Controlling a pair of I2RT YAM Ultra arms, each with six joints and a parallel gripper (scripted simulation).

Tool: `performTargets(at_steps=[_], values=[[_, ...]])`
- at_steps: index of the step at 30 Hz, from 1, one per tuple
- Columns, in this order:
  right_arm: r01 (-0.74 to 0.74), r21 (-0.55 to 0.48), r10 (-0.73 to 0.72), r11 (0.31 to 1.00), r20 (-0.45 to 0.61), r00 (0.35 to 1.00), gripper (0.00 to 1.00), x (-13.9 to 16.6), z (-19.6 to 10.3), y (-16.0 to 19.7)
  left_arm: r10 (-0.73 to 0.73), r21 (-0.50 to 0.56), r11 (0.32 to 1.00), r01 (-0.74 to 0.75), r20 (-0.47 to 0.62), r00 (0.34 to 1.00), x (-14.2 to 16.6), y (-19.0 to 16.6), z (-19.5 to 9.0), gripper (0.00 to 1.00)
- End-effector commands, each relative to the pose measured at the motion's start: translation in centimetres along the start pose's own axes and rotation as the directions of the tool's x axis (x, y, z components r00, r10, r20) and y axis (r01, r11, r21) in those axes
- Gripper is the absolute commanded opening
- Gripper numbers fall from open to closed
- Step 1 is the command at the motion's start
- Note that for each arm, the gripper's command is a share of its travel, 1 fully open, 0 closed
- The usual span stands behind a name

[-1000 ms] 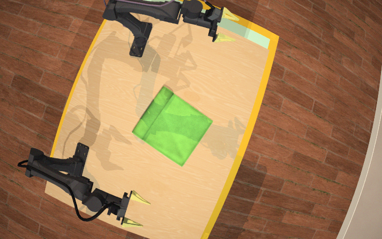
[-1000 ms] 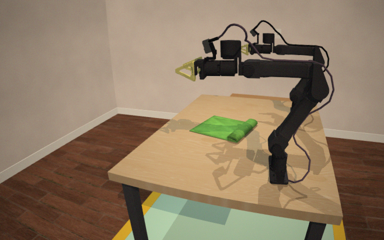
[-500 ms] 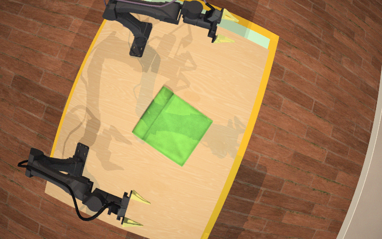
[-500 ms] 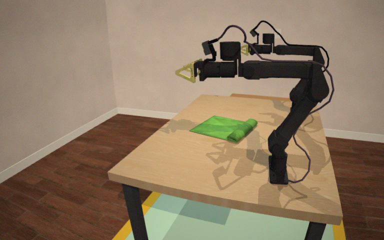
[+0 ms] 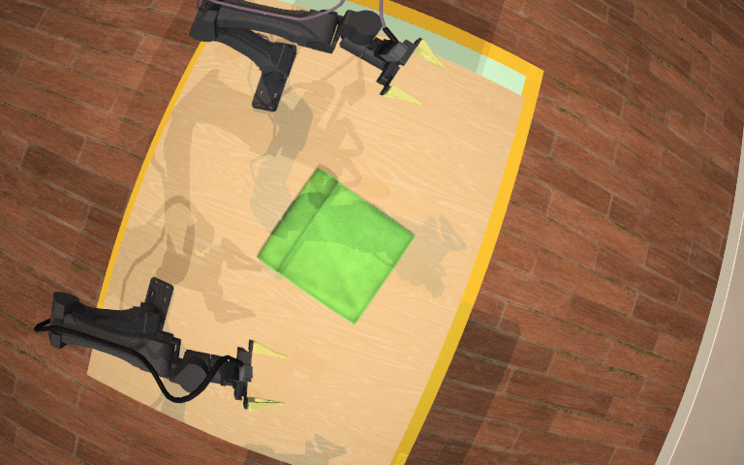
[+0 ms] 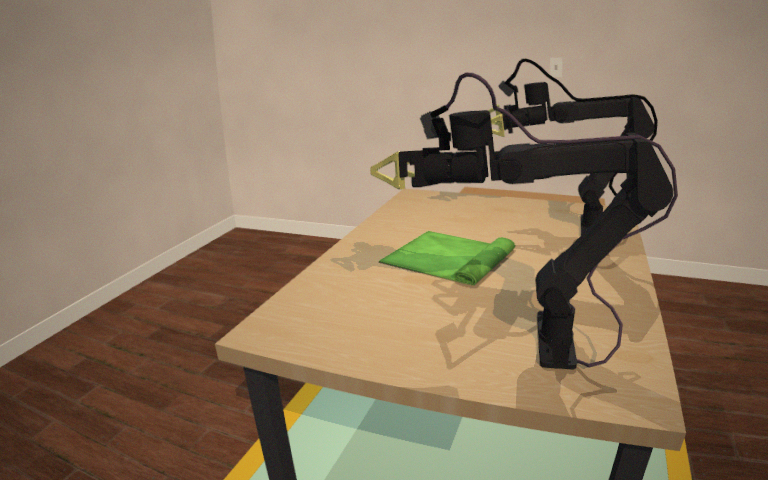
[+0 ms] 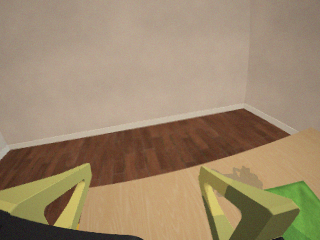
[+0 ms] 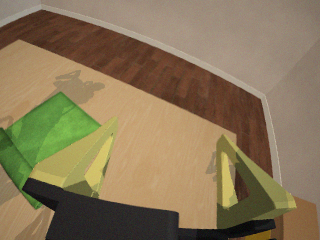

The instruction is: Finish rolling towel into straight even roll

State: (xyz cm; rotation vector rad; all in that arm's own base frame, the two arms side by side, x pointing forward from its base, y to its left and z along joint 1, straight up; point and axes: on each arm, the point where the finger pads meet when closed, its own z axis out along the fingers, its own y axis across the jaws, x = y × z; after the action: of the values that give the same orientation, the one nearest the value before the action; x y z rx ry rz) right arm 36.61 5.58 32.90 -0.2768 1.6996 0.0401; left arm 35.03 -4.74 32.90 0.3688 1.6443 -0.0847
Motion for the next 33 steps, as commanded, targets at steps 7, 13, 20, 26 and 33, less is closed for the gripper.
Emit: performTargets(at_steps=[7,13,20,26,33], values=[[0.198,-0.252,-0.220,0.947,-0.061,0.974,0.99,5.6,-1.1,7.9,0.263,0.389,0.886,-0.253,0.028,0.964,5.3,-8.7,-2.1,0.99],[0.262,-0.359,-0.310,0.896,-0.083,0.947,0.99,8.4,-1.3,11.3,0.360,0.529,0.781,-0.332,0.054,0.931,8.0,-12.3,-2.8,0.99],[0.347,-0.532,-0.461,0.772,-0.095,0.882,0.99,13.3,-1.5,17.1,0.500,0.726,0.538,-0.429,0.134,0.855,12.7,-18.4,-4.0,0.99],[0.388,-0.652,-0.569,0.652,-0.082,0.818,0.98,16.9,-1.7,21.5,0.579,0.828,0.314,-0.464,0.220,0.785,16.3,-23.1,-4.9,0.98],[0.403,-0.724,-0.635,0.560,-0.063,0.770,0.98,19.4,-1.8,24.5,0.616,0.871,0.152,-0.467,0.286,0.734,18.7,-26.2,-5.5,0.98]])
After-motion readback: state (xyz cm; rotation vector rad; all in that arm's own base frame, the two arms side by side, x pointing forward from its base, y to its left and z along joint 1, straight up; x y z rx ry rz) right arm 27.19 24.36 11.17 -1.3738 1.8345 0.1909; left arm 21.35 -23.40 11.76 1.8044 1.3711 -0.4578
